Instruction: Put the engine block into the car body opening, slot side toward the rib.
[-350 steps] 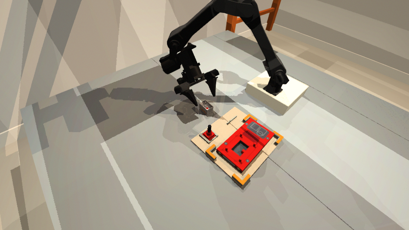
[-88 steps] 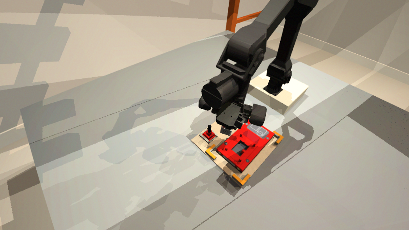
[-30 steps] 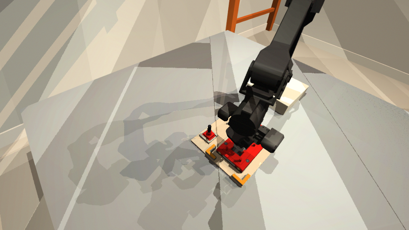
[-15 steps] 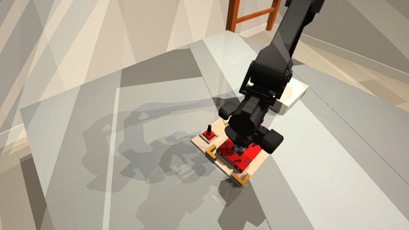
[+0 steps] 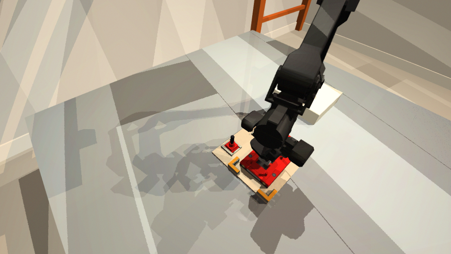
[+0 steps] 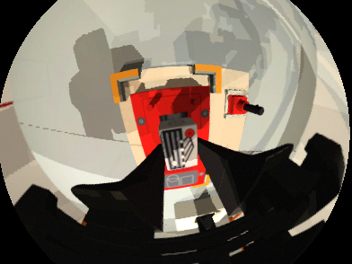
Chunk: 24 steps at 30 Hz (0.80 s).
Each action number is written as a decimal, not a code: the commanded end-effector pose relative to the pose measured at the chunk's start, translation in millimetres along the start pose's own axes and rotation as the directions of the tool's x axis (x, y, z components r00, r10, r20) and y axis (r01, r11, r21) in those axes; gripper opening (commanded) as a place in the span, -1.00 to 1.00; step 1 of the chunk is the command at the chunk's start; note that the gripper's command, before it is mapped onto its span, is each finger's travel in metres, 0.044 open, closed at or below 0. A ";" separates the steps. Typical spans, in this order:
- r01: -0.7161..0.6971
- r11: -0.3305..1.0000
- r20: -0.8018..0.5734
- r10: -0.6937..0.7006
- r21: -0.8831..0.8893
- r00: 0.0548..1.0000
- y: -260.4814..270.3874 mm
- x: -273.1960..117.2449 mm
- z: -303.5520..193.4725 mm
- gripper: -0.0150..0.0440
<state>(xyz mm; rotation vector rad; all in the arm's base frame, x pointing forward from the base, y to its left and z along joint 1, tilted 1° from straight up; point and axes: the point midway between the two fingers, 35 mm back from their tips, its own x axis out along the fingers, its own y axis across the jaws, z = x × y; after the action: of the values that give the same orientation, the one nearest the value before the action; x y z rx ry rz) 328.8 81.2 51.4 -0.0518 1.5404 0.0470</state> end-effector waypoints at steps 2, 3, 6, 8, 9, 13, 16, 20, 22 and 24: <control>0.003 1.000 0.000 -0.003 0.004 1.000 -0.4 1.5 0.1 0.05; 0.003 1.000 0.000 -0.003 0.015 1.000 -0.4 1.7 0.1 0.05; 0.003 0.999 0.000 -0.003 0.040 1.000 -0.4 2.2 0.1 0.05; 0.003 0.999 0.000 -0.003 0.048 1.000 -0.4 2.6 0.3 0.05; 0.003 0.999 0.000 -0.003 0.050 1.000 -0.5 2.7 0.3 0.05; 0.003 0.999 0.000 -0.003 0.046 1.000 -0.5 3.4 0.4 0.05; 0.003 0.999 0.000 -0.003 0.039 1.000 -0.5 3.9 0.4 0.05; 0.003 1.000 0.000 -0.003 0.029 1.000 -0.5 4.6 0.3 0.05; 0.003 1.000 0.000 -0.003 0.025 1.000 -0.5 4.9 0.3 0.05; 0.003 1.000 0.000 -0.003 0.023 1.000 -0.4 5.3 0.4 0.05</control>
<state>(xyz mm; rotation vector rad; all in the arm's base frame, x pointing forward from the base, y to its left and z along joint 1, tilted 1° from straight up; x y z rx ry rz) 329.2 81.2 47.4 -0.0258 1.5407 0.0217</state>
